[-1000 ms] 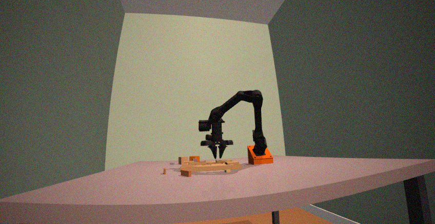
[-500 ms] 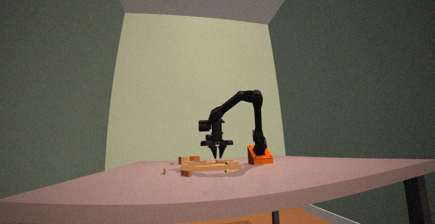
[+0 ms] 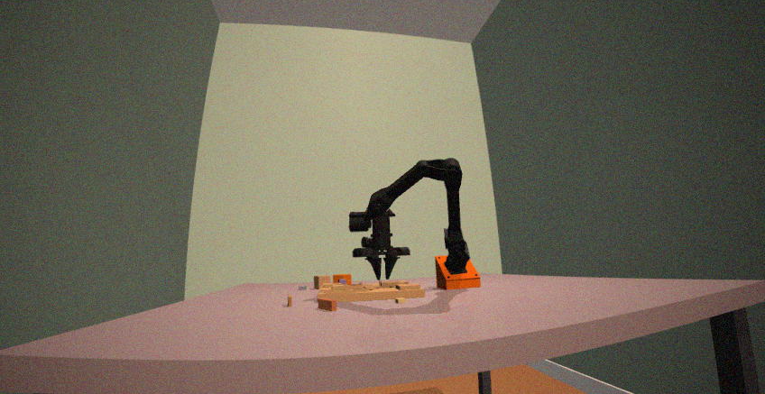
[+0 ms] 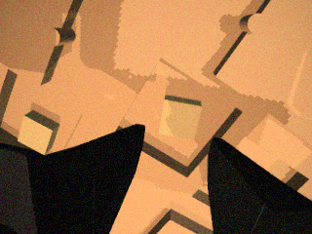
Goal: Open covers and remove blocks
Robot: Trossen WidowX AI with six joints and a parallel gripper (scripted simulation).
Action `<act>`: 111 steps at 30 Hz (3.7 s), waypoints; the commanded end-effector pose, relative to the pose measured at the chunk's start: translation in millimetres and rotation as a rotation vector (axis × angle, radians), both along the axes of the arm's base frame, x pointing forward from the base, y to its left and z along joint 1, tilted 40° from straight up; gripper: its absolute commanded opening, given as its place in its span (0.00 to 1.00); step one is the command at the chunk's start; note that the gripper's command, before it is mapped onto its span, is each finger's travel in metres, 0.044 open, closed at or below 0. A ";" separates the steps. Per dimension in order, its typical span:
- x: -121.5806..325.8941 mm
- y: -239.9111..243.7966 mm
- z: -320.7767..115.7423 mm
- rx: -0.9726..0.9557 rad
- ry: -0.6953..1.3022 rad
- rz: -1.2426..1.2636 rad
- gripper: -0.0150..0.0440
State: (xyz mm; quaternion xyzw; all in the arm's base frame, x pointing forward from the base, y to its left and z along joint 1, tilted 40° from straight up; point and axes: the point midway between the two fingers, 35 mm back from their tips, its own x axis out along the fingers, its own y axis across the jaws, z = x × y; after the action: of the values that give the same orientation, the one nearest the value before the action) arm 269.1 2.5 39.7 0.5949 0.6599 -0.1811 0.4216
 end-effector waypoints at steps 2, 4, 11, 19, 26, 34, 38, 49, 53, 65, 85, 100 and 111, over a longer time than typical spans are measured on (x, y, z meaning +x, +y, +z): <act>0.6 3.4 -3.2 0.006 0.002 -0.005 0.50; 0.8 4.7 -4.7 0.006 0.002 -0.005 0.50; 1.3 9.3 -9.8 0.006 0.002 -0.005 0.50; 1.7 14.3 -14.9 0.007 0.002 -0.005 0.50; 1.8 15.1 -15.8 0.007 0.002 -0.005 0.50; 2.2 19.5 -21.0 0.007 0.002 -0.005 0.50; 2.4 21.5 -23.3 0.007 0.002 -0.004 0.50; 2.4 19.9 -22.1 0.001 -0.001 0.000 0.40; 2.4 19.9 -22.1 0.001 -0.001 0.000 0.39; 2.1 10.9 -12.5 0.001 0.000 -0.001 0.39; -0.4 -5.9 6.9 0.004 0.002 -0.004 0.39; -1.7 -24.2 28.0 0.003 0.003 -0.005 0.39; -4.5 -40.9 48.8 0.003 0.003 -0.005 0.39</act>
State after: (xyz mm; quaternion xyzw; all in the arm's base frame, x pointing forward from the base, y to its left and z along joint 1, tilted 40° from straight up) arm 265.4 -32.0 81.6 0.5987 0.6601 -0.1819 0.4156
